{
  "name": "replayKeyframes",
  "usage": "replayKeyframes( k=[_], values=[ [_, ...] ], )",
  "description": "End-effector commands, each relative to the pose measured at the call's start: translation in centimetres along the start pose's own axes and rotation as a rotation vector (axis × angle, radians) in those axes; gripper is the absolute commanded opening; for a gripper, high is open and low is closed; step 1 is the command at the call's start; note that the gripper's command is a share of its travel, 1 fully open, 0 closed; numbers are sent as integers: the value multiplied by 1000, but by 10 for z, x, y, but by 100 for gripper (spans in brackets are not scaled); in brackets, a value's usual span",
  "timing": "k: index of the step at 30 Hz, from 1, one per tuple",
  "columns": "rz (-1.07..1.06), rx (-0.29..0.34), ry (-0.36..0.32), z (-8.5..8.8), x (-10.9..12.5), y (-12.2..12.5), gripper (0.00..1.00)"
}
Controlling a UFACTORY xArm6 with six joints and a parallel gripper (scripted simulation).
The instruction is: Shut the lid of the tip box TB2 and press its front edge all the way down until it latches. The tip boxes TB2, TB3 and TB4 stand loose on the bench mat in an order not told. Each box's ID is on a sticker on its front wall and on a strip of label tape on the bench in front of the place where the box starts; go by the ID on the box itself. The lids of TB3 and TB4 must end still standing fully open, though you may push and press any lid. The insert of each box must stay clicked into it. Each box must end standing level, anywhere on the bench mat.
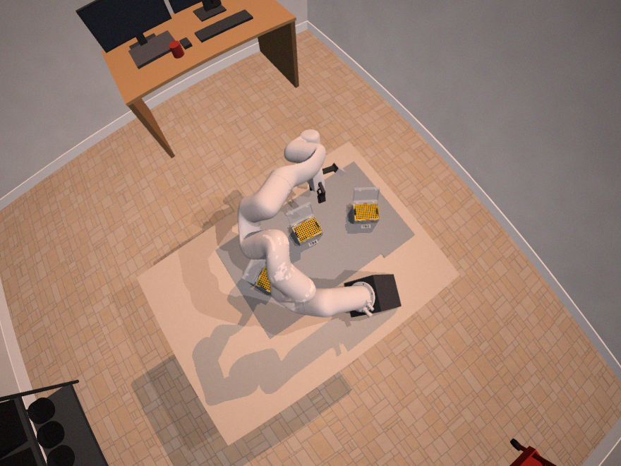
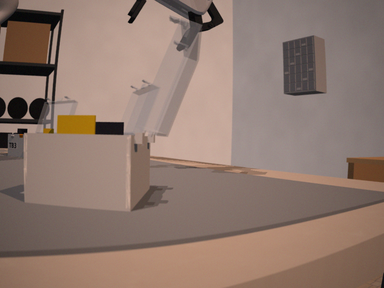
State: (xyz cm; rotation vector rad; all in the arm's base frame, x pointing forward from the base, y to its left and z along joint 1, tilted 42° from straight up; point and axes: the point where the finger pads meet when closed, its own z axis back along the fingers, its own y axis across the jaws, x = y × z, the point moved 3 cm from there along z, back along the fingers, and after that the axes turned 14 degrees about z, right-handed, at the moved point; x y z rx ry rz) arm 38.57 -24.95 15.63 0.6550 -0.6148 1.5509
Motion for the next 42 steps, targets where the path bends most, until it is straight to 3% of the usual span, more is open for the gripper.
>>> replayKeyframes(
  k=[1, 17, 18, 28, 42],
  values=[
    [0, -3, 3, 2, 0, 0, 100],
    [0, -3, 3, 2, 0, 0, 100],
    [32, -10, 9, 2, -4, 2, 0],
    [352, -65, 80, -1, -32, 20, 0],
    [705, -85, 182, -5, -62, 44, 0]
  ],
)
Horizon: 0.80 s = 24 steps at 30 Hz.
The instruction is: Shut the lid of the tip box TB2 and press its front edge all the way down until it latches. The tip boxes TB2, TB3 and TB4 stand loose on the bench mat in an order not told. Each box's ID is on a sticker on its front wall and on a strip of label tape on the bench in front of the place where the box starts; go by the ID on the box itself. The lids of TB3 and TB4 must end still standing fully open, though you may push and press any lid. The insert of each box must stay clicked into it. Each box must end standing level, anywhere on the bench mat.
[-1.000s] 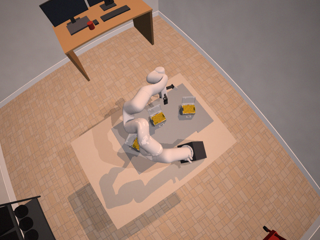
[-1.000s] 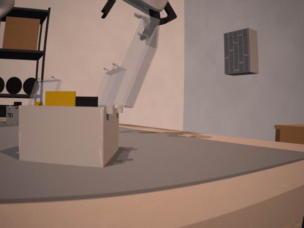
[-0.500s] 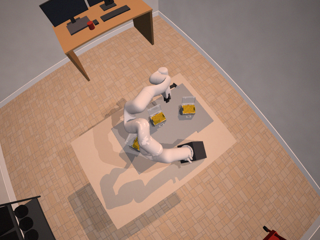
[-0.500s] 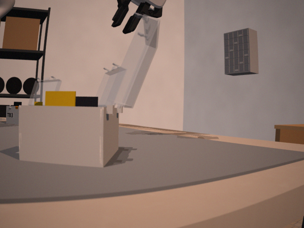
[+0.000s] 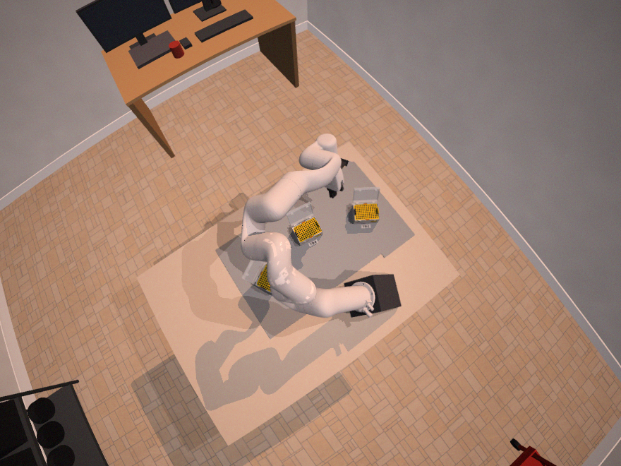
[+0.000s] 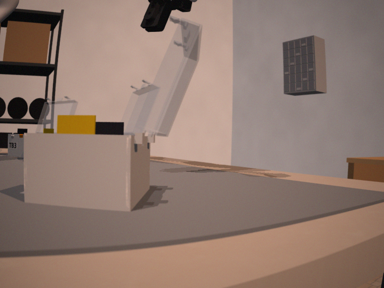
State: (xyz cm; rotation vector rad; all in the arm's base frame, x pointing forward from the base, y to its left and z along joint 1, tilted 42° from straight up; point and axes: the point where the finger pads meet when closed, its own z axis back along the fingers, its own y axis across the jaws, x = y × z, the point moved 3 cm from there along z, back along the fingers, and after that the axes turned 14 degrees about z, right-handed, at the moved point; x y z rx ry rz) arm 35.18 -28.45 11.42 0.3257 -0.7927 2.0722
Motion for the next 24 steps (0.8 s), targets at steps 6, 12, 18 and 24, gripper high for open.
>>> replayKeyframes(
  k=[6, 12, 18, 24],
  values=[
    [308, -1, 91, -3, -7, 31, 0],
    [436, 13, 123, -5, -10, 49, 0],
    [621, 44, 167, -8, -11, 65, 0],
    [772, 78, 198, -10, -11, 81, 0]
  ],
)
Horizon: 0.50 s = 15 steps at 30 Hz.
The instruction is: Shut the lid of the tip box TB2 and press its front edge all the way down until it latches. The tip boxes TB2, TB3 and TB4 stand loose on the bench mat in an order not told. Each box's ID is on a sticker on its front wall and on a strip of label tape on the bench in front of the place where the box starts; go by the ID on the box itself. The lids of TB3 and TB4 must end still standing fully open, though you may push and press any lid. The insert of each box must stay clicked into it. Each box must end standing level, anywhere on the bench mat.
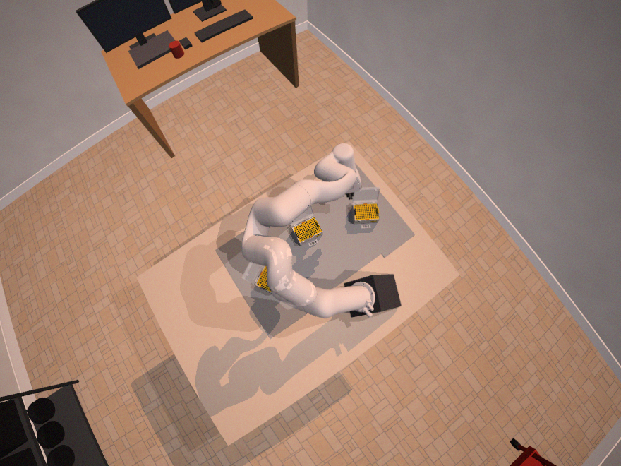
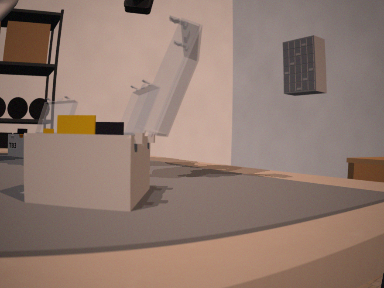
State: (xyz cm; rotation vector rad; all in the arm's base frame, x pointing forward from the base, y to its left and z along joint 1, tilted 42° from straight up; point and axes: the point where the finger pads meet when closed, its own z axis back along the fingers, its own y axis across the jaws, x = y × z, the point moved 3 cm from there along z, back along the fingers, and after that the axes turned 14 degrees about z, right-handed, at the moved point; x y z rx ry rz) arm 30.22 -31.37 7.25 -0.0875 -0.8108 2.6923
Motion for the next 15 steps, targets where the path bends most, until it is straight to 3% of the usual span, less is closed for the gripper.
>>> replayKeyframes(
  k=[1, 15],
  values=[
    [118, 21, 37, 0, 6, 9, 0],
    [502, 118, 66, -7, 37, 41, 0]
  ],
)
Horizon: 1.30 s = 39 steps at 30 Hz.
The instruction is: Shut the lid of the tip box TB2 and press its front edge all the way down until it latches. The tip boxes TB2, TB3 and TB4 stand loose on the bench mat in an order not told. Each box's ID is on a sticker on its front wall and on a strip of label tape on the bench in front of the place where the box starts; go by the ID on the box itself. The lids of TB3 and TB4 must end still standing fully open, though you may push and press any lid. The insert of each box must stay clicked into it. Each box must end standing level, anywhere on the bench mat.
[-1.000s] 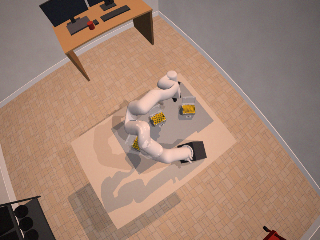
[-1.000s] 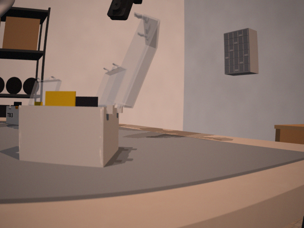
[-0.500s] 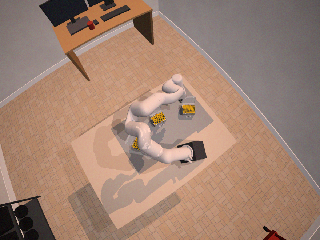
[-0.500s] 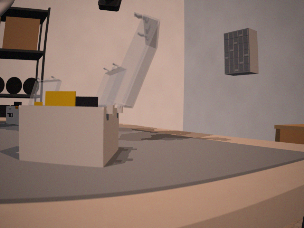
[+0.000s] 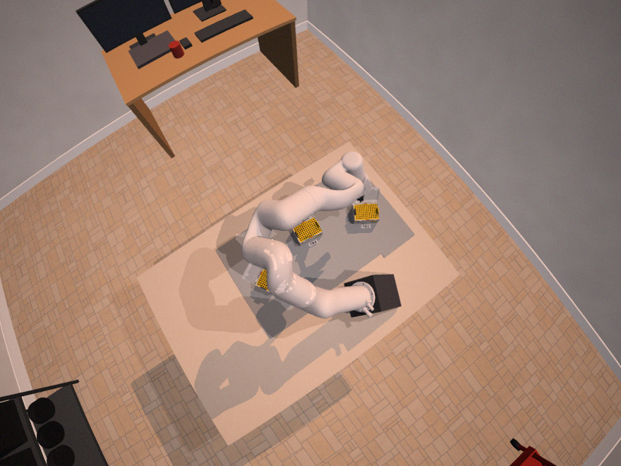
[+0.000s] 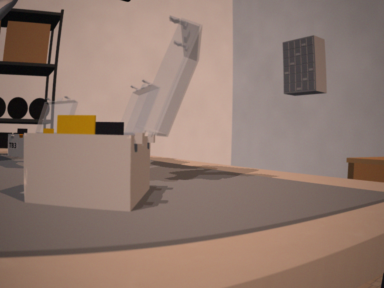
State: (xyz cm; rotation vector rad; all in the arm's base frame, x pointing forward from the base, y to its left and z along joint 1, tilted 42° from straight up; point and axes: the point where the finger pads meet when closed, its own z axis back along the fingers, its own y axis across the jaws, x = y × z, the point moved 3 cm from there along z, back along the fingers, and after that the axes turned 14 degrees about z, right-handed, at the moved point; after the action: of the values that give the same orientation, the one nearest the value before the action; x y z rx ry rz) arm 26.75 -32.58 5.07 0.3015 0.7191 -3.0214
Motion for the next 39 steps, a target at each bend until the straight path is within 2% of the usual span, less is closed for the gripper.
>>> replayKeyframes(
  k=[1, 4, 19, 21, 35, 39],
  values=[
    [154, 44, 22, -1, 15, 7, 0],
    [186, 53, 21, -2, 19, 8, 0],
    [641, 163, -26, -9, 69, 19, 0],
    [641, 163, -26, -9, 69, 19, 0],
    [1061, 236, -133, -15, 117, 22, 0],
    [1105, 241, -148, -16, 122, 22, 0]
  ],
)
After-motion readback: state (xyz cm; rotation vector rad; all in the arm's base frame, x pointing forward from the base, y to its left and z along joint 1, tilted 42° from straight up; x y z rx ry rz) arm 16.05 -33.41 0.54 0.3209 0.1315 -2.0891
